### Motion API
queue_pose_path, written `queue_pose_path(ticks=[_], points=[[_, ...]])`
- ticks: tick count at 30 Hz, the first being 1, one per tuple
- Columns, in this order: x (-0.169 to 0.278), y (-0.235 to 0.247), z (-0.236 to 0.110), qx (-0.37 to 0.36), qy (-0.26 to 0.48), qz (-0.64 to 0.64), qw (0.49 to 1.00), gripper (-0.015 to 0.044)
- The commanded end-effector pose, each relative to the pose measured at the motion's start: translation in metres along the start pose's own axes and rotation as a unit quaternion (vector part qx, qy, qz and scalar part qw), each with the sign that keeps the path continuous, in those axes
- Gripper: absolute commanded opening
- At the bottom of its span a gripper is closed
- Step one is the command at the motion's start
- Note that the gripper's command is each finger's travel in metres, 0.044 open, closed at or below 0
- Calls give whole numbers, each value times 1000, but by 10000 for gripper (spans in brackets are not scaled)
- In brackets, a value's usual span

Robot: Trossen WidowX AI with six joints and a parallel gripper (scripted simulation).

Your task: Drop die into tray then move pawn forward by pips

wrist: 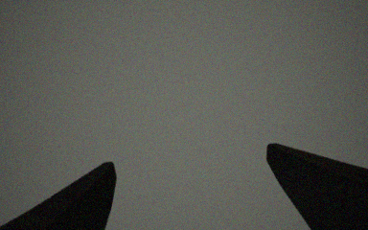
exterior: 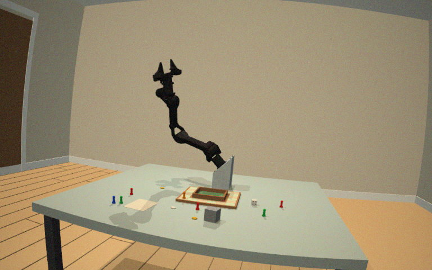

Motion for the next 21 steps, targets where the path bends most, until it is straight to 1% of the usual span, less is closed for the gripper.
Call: queue_pose_path(ticks=[1, 5, 10, 14, 21], points=[[0, -1, 0, 2, -1, 0, 1000, 374], [-9, -29, 6, 38, -14, 8, 999, 275], [-24, -82, 13, 108, -40, 19, 993, 275], [-36, -129, 12, 170, -56, -12, 984, 275], [-59, -217, 3, 302, -96, -33, 948, 275]])
Point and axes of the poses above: the point midway between the two fingers, 35 mm back from their tips, its own z axis out along the fingers, its own y axis across the jaws, x = y × z, the point moved 8 cm from there along -z, back along the fingers, and after that the axes turned 7 degrees about -z, right-handed, at the moved point
